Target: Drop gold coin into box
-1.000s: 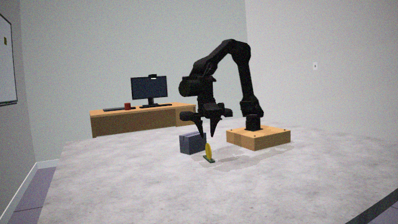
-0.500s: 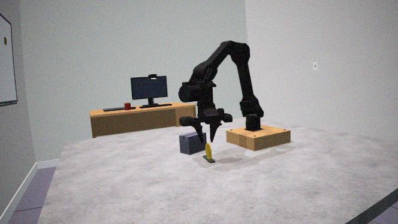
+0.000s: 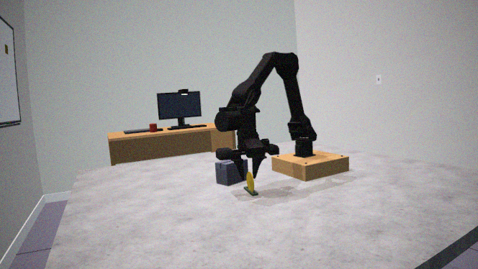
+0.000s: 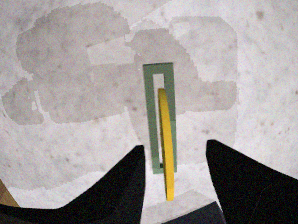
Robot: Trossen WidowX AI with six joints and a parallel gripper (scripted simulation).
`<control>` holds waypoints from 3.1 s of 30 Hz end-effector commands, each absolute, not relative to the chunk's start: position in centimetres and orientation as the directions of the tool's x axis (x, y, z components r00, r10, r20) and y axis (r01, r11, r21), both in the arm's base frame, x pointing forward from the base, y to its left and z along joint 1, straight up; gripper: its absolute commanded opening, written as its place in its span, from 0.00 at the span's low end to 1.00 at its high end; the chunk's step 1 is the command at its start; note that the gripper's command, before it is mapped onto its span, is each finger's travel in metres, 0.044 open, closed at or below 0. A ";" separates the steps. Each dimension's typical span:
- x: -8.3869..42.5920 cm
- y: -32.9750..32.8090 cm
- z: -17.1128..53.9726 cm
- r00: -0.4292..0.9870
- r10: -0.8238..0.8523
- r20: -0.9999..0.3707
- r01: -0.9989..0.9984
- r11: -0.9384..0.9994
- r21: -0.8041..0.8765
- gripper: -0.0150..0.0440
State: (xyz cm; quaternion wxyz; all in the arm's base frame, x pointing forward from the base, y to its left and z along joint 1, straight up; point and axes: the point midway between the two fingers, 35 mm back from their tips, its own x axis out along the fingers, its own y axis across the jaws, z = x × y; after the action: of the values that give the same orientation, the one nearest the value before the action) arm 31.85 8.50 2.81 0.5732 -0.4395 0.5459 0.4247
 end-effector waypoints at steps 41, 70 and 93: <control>31.6 8.5 0.9 0.026 0.008 -1.000 -0.969 0.246 -0.024 0.25; 31.4 8.4 8.2 0.027 0.008 -1.000 -0.969 0.246 -0.024 0.25; 31.6 8.2 9.2 0.027 0.008 -1.000 -0.731 0.682 -0.014 0.25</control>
State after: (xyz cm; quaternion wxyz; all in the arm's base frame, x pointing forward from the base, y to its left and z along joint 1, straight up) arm 31.41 8.19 9.02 0.6382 -0.3243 0.6210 0.3191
